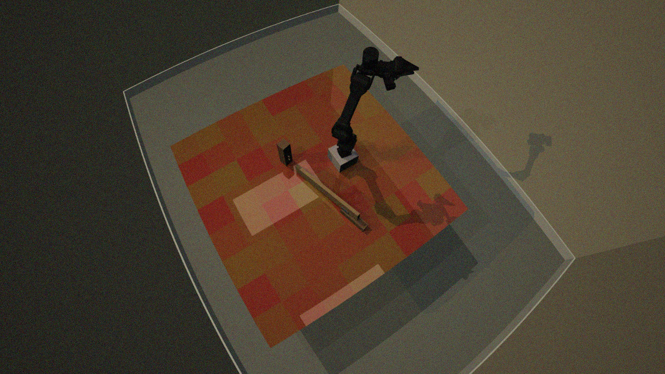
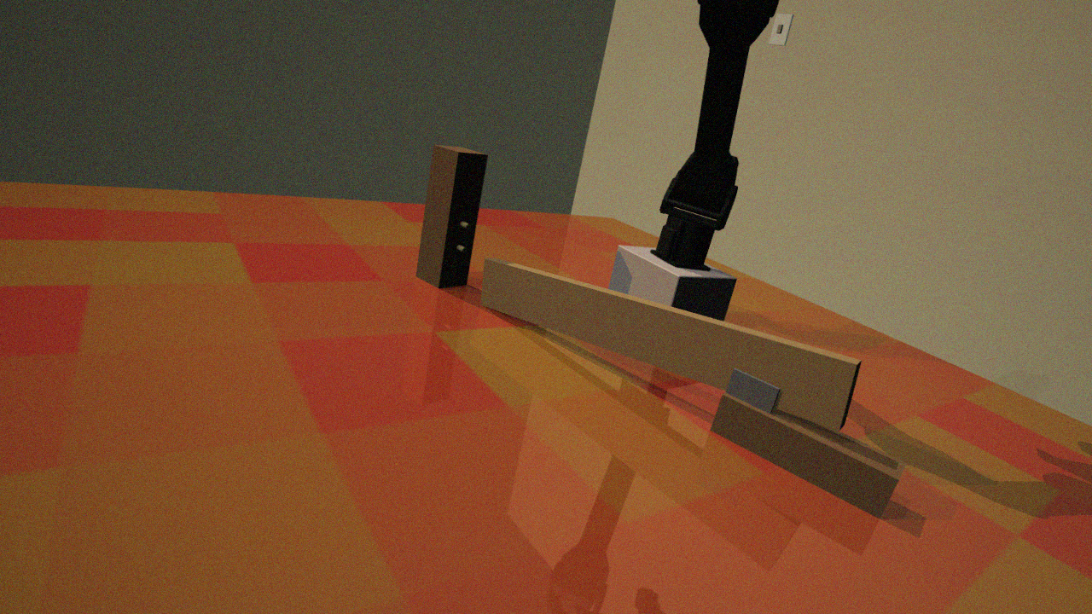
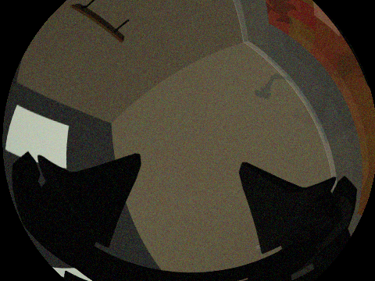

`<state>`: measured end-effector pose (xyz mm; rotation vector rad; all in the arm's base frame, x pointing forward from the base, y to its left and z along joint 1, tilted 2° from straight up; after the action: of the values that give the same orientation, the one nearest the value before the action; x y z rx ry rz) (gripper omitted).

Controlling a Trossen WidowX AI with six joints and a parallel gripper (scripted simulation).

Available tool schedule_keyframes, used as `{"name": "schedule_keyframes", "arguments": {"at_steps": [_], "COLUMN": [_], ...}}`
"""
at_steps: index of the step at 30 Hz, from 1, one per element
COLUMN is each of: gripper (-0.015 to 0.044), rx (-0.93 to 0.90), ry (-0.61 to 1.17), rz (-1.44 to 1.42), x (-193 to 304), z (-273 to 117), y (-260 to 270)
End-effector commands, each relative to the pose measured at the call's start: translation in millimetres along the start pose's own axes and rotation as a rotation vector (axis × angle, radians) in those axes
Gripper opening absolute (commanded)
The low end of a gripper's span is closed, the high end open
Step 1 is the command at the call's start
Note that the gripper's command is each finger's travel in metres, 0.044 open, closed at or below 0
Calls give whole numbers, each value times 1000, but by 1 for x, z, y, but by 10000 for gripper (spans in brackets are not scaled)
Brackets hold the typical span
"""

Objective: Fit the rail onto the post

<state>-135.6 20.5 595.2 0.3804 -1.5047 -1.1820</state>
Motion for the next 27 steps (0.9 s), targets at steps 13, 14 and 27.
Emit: {"name": "schedule_keyframes", "arguments": {"at_steps": [13,14,27], "gripper": [440,440,440], "rx": [184,199,175], "ry": [340,391,1111], "rz": [-337,-394,-1046], "x": [53,60,123], "z": [-18,-22,-128], "y": [-59,-68,-164]}}
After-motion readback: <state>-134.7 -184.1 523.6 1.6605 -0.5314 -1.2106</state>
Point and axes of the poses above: the point midway between the two fingers, 35 mm back from their tips, its own z axis out along the fingers, its own y axis across the jaws, x = y × z, the point moved 4 cm from there along -z, back along the fingers, and after that the axes turned 2 degrees about -z, right-handed, at the moved point
